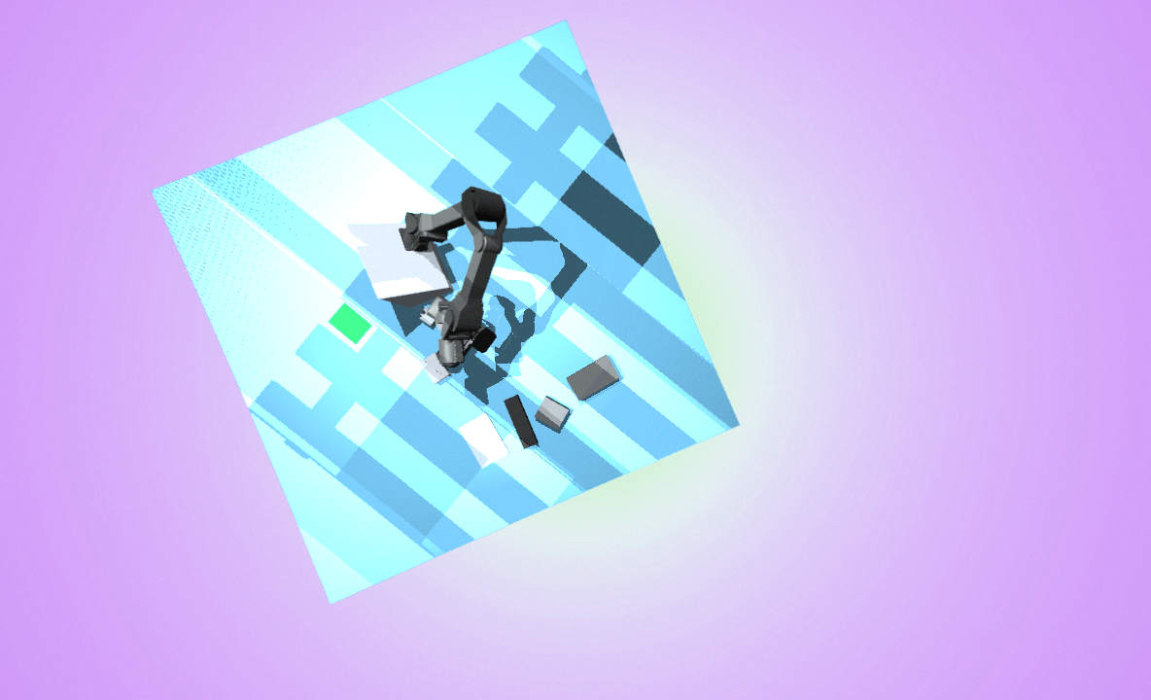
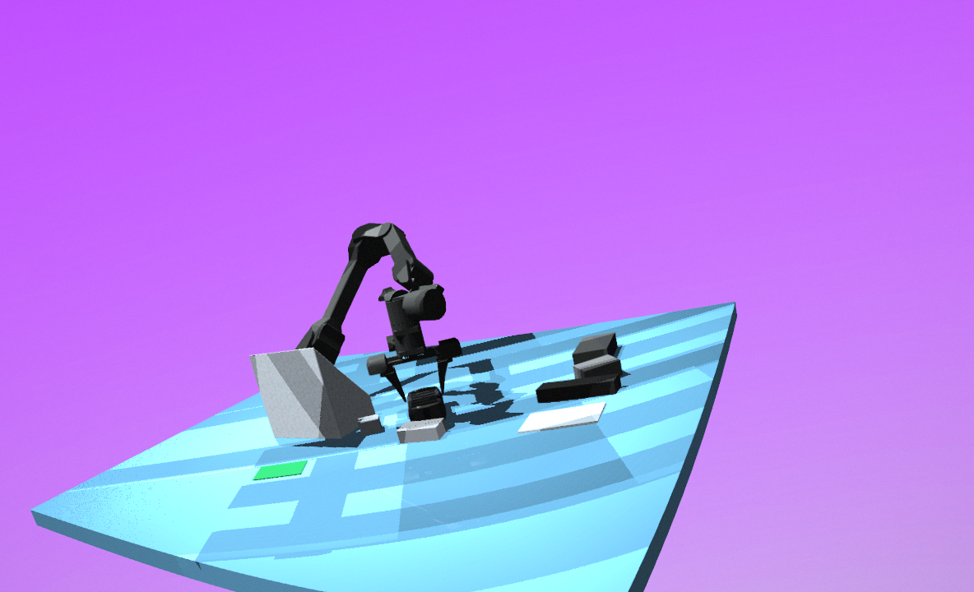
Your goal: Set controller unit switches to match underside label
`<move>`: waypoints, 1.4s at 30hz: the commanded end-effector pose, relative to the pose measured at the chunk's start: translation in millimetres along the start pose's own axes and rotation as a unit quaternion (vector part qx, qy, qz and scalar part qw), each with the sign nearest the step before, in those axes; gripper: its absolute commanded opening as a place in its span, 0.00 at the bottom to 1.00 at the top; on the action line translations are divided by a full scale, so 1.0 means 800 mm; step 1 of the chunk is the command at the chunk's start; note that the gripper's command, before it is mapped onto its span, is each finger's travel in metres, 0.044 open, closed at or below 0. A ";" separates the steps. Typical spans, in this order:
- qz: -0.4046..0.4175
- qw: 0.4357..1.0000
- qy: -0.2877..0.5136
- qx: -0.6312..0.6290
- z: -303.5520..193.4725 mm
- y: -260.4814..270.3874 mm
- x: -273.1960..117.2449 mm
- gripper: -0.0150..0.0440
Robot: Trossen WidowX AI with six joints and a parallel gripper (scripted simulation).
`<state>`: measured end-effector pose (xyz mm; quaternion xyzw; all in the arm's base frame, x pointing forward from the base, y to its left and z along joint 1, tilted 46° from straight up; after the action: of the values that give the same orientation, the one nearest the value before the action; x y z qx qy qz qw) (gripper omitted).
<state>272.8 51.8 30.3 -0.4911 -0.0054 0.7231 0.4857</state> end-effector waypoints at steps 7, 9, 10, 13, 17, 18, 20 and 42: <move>-0.003 1.000 -0.001 0.002 0.000 -0.001 0.001 0.72; -0.003 1.000 -0.001 0.002 0.000 -0.001 0.001 0.70; -0.003 1.000 -0.001 0.002 0.000 -0.001 0.001 0.69; -0.003 1.000 -0.001 0.002 0.000 -0.001 0.001 0.62; -0.003 1.000 -0.001 0.002 -0.001 -0.003 0.001 0.44; -0.003 1.000 -0.001 0.002 -0.001 -0.003 0.001 0.40; -0.003 1.000 -0.001 0.002 -0.002 -0.005 0.001 0.31; -0.003 1.000 -0.001 0.001 -0.009 -0.020 0.000 0.25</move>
<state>278.6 53.1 30.5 -0.4771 0.0105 0.7315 0.4870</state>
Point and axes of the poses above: the point midway between the two fingers, 35 mm back from their tips, its own x axis out along the fingers, its own y axis across the jaws, z = x × y, the point moved 1 cm from there along -x, back along the fingers, and after that the axes turned 10 degrees about -x, right-handed, at the moved point
